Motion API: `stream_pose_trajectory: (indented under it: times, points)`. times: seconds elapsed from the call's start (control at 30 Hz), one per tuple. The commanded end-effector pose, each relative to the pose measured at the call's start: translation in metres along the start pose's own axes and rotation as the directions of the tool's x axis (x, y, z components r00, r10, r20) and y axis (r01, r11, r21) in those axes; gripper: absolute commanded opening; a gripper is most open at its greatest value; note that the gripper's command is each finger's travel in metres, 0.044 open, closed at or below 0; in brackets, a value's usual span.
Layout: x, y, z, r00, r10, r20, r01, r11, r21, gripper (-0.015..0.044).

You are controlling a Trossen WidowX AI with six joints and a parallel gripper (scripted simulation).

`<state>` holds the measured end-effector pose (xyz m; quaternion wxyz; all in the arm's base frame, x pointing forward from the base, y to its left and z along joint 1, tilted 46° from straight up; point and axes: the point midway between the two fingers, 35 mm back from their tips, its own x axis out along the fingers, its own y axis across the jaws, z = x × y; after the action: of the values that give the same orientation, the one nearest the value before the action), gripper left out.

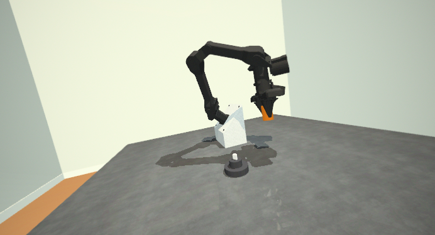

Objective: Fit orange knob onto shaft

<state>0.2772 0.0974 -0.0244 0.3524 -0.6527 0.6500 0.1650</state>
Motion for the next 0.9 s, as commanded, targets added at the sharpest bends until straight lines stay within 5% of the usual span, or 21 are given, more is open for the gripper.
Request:
stream_pose_trajectory:
  times: [0.0, 0.87]
  points:
    - [0.010, -0.001, 0.001, 0.994, 0.112, -0.002, -0.112, 0.994, -0.008, 0.0000]
    - [0.138, 0.002, 0.008, 0.991, 0.131, -0.002, -0.131, 0.991, 0.006, 0.0000]
